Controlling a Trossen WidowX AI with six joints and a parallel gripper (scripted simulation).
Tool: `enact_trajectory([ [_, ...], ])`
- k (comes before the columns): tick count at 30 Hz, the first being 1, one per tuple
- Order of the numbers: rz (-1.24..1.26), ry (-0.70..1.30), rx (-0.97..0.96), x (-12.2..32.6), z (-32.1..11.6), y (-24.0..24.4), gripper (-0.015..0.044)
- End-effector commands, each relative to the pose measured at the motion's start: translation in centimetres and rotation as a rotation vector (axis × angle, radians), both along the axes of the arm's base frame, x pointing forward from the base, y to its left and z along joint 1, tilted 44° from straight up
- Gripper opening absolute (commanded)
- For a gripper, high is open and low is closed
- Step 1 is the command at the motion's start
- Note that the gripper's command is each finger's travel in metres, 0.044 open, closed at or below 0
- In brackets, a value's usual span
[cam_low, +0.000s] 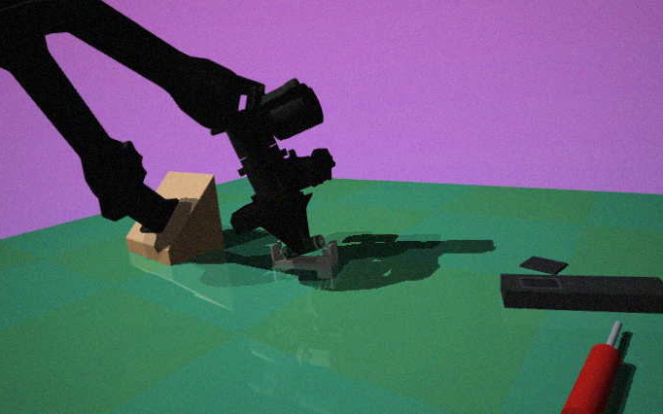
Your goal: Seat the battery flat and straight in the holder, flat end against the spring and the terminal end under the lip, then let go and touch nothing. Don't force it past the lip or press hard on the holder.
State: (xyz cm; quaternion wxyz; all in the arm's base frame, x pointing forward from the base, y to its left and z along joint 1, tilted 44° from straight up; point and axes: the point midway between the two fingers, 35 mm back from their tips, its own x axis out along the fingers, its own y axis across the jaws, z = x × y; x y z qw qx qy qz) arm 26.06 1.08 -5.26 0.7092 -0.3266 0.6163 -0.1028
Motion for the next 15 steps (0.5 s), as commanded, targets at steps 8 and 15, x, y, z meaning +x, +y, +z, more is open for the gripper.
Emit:
enact_trajectory([
  [8, -0.044, 0.060, -0.009, -0.18, -0.48, -0.12, 0.0063],
  [15, -0.070, 0.088, -0.018, -0.08, -0.54, -0.17, 0.0063],
])
